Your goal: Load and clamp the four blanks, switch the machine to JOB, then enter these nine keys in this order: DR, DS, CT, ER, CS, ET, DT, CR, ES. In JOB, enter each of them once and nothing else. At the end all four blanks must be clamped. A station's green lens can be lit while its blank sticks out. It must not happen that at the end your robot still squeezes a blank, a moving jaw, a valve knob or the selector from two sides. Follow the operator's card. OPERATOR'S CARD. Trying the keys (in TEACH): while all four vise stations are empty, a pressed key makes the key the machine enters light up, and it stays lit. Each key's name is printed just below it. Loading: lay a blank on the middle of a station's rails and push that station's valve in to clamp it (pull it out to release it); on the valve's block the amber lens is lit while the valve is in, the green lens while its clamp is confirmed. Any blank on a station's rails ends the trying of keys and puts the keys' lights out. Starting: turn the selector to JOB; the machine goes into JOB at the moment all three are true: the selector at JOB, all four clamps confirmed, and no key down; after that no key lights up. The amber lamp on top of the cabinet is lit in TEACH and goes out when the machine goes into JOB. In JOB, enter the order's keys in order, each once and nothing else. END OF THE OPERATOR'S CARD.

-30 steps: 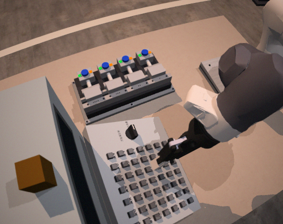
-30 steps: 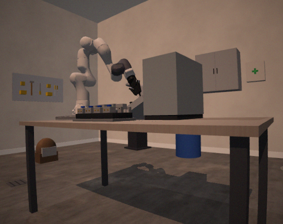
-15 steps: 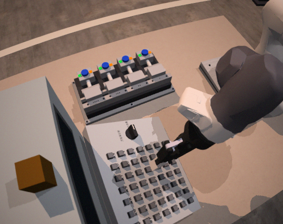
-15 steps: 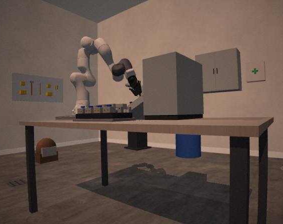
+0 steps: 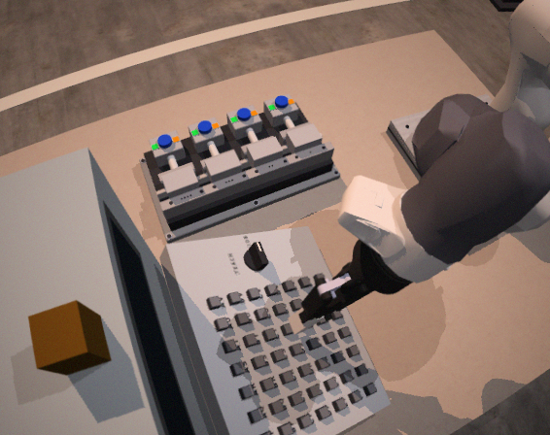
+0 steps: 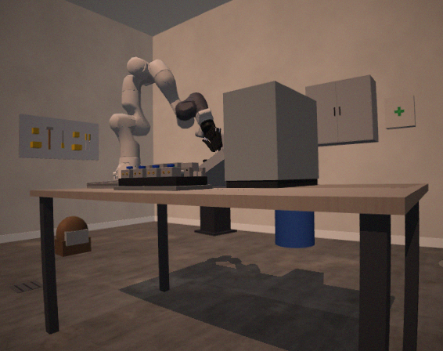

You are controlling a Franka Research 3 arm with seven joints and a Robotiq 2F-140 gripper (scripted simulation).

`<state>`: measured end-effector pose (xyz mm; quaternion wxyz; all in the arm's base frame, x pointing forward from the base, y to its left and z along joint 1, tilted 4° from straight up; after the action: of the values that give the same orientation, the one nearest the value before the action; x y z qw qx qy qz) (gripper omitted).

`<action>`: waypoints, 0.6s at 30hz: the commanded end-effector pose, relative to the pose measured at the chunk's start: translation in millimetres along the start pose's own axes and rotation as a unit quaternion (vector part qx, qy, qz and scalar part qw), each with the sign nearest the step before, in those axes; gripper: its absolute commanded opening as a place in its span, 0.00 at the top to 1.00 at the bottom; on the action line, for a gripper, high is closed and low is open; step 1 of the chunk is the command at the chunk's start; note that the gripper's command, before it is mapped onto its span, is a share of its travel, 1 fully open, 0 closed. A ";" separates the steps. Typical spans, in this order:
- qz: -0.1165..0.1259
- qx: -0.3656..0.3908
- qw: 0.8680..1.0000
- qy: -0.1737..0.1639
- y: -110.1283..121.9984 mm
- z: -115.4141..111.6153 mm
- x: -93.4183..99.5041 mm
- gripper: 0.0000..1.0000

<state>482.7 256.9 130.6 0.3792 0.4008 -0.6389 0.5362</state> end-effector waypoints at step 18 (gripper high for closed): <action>0.001 0.006 1.000 -0.001 -2.3 0.6 -7.2 1.00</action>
<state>486.0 256.2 123.8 0.3756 0.4049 -0.6328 0.5427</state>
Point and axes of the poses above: the point where the finger pads meet when closed, its own x axis back along the fingers, its own y axis across the jaws, z = x × y, the point moved 2 cm from there along x, back along the fingers, and after that the axes turned 12 degrees about -x, right-handed, at the moved point
